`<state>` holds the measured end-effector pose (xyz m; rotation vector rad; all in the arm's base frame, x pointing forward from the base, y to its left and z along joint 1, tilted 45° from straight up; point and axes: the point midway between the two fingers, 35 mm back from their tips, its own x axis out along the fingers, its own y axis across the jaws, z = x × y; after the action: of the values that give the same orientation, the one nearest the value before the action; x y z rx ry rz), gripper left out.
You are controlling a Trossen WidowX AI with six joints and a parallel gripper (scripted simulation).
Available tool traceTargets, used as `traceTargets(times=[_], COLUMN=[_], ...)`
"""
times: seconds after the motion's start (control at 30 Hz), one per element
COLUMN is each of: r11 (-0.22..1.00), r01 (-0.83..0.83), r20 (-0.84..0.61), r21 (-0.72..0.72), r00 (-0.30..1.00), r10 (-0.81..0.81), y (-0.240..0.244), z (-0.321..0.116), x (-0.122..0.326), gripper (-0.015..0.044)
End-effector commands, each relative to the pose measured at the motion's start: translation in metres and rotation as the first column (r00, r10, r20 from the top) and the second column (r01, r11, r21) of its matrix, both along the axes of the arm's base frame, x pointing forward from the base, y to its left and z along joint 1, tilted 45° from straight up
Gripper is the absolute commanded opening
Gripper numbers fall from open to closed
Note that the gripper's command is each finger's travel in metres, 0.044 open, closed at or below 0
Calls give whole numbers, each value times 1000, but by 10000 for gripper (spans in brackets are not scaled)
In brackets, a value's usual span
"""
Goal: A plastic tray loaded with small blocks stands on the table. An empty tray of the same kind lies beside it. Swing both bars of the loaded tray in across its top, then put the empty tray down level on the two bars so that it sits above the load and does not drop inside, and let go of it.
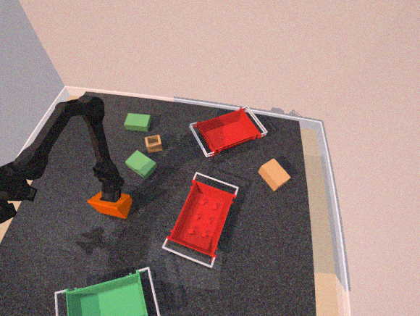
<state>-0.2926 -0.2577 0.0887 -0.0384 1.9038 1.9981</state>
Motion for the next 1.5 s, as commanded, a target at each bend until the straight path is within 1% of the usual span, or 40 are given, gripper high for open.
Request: traceTargets(times=[0.0,0.23,0.3,0.37,0.4,0.5,0.57,0.63,0.7,0.8,0.87,0.97,1.07,1.13,1.2,1.3,1.37,1.47], r11=[1000,1000,989,937,894,707,537,340,127,-162,-343,-588,-780,-869,-924,-943,-917,-824], r01=[0,-12,-113,-276,-359,-598,-733,-839,-906,-929,-901,-797,-626,-483,-323,-80,89,334], r20=[0,10,87,210,272,456,571,678,771,872,921,970,988,983,966,924,885,815], r21=[0,11,98,216,266,379,417,425,404,333,264,136,-11,-110,-206,-322,-388,-459], r00=[1000,1000,991,950,918,785,671,544,412,237,131,-12,-125,-181,-219,-243,-240,-211], r10=[0,12,104,231,288,420,472,495,486,429,367,241,87,-24,-139,-295,-398,-539], y=[0,-2,-21,-47,-60,-93,-111,-126,-137,-146,-148,-147,-139,-130,-119,-98,-81,-52], z=[0,-1,-11,-26,-33,-55,-70,-84,-97,-114,-124,-137,-149,-156,-161,-168,-171,-174], x=[0,1,11,30,41,77,105,136,168,212,242,288,334,365,394,436,463,501], gripper=[374,190,137,85,82,82,82,82,82,82,82,82,82,82,82,82,82,82])
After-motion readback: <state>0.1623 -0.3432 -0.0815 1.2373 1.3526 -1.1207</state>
